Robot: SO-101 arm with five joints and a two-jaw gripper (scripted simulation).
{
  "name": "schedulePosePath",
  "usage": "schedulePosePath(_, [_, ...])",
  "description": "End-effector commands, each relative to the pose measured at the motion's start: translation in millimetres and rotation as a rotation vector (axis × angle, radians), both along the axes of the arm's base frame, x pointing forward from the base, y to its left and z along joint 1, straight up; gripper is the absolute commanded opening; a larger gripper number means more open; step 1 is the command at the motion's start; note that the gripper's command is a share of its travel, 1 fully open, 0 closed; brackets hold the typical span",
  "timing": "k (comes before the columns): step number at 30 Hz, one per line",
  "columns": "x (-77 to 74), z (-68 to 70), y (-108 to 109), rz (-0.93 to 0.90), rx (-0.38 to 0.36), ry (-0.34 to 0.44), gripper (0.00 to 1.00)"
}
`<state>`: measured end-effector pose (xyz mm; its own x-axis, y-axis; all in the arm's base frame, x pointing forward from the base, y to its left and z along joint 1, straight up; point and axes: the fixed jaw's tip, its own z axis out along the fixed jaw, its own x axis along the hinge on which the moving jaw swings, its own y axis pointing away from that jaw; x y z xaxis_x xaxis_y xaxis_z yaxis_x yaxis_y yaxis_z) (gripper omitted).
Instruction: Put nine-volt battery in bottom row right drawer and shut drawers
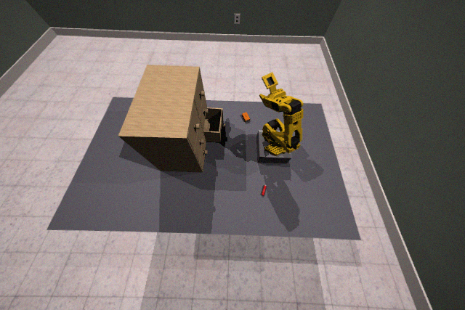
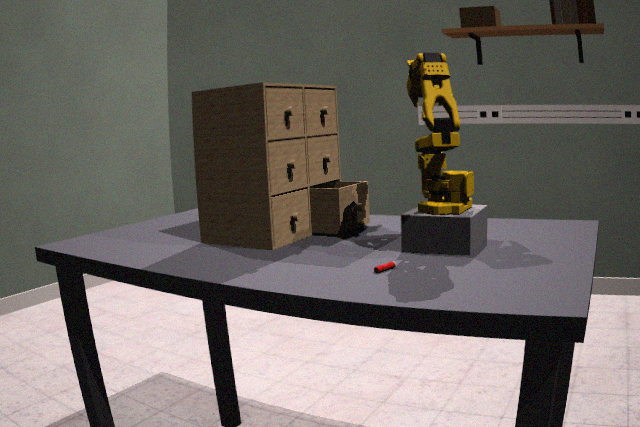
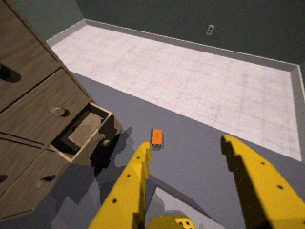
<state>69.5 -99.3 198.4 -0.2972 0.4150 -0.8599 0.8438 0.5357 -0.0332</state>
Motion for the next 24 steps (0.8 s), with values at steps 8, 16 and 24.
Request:
schedulePosePath(8, [-7.2,1.5,-5,-0.072,-0.001,-0.006,0.3])
schedulePosePath(16, [-7.2,1.5,-5,-0.072,-0.001,-0.006,0.3])
schedulePosePath(24, [-1.4,-5.5,-16,0.061,-0.028,0.213,0.3])
